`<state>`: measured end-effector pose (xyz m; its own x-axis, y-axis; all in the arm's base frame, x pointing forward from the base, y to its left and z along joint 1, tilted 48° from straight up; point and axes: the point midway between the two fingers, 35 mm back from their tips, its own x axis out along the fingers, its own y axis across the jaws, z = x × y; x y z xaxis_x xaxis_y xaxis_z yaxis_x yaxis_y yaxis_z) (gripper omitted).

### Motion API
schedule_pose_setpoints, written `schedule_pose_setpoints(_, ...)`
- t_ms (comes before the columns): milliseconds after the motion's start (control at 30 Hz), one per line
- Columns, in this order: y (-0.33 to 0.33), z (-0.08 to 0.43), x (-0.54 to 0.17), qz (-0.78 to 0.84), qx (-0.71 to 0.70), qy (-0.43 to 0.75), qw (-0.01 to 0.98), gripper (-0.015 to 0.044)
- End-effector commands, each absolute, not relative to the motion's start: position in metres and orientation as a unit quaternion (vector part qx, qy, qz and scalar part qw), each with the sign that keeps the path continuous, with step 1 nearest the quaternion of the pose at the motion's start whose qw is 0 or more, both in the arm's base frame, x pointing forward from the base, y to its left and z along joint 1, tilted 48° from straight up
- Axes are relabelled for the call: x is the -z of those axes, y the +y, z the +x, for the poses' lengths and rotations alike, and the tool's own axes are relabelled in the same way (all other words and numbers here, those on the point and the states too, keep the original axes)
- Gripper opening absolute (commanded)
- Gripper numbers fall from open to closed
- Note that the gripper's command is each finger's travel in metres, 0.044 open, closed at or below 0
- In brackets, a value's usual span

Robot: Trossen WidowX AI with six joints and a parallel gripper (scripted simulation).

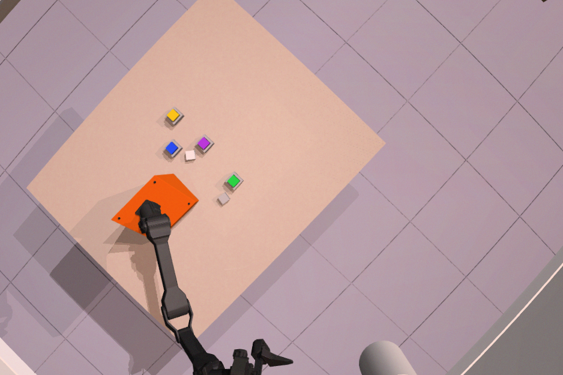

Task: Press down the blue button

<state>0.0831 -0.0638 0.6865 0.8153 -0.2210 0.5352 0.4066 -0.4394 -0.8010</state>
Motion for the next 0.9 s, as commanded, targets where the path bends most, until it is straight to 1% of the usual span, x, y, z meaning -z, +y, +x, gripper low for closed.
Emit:
schedule_pose_setpoints(0,-0.062,0.086,-0.686,-0.794,0.295,-0.059,0.528,0.04)
schedule_pose_setpoints(67,-0.044,0.108,-0.679,-0.793,0.271,-0.065,0.542,0.04)
schedule_pose_setpoints(133,-0.014,0.144,-0.664,-0.788,0.227,-0.07,0.568,0.04)
schedule_pose_setpoints(233,0.005,0.167,-0.653,-0.783,0.199,-0.071,0.585,0.04)
schedule_pose_setpoints(400,0.052,0.225,-0.611,-0.764,0.121,-0.059,0.63,0.04)
schedule_pose_setpoints(633,0.114,0.303,-0.522,-0.714,0.004,-0.002,0.7,0.04)
schedule_pose_setpoints(867,0.162,0.356,-0.413,-0.639,-0.086,0.099,0.758,0.04)
